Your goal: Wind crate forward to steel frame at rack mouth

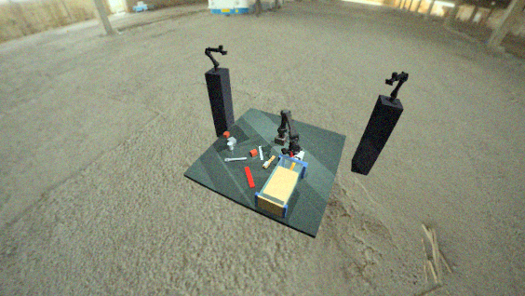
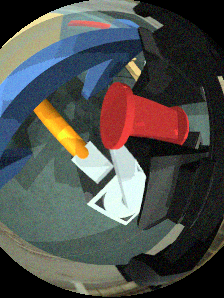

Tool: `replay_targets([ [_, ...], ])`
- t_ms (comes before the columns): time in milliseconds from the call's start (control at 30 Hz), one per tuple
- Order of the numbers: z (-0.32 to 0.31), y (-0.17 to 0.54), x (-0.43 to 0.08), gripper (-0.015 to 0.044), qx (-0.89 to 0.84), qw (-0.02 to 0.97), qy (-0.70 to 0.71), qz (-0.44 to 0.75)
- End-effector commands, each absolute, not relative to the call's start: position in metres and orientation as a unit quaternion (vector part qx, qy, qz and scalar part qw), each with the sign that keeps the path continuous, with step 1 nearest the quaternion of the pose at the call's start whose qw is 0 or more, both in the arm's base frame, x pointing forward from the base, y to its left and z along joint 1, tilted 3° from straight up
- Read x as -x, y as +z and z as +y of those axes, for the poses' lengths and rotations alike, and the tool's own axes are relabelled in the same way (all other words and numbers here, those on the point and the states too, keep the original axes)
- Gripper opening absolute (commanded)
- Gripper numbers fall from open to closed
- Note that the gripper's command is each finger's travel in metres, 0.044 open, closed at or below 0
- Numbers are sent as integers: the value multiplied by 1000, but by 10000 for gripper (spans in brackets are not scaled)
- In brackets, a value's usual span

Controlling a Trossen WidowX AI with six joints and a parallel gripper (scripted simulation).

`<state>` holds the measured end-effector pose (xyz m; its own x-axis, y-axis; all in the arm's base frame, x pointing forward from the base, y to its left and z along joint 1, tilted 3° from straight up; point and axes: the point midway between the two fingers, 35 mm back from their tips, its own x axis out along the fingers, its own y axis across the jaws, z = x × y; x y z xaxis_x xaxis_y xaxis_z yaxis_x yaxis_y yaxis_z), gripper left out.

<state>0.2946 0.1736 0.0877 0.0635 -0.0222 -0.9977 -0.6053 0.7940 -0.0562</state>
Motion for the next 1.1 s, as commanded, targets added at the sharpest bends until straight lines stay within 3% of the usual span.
replay_targets([
  [0,175,85,-295,0,241,686,214,652],
  [1067,206,86,-308,0,240,687,215,652],
])
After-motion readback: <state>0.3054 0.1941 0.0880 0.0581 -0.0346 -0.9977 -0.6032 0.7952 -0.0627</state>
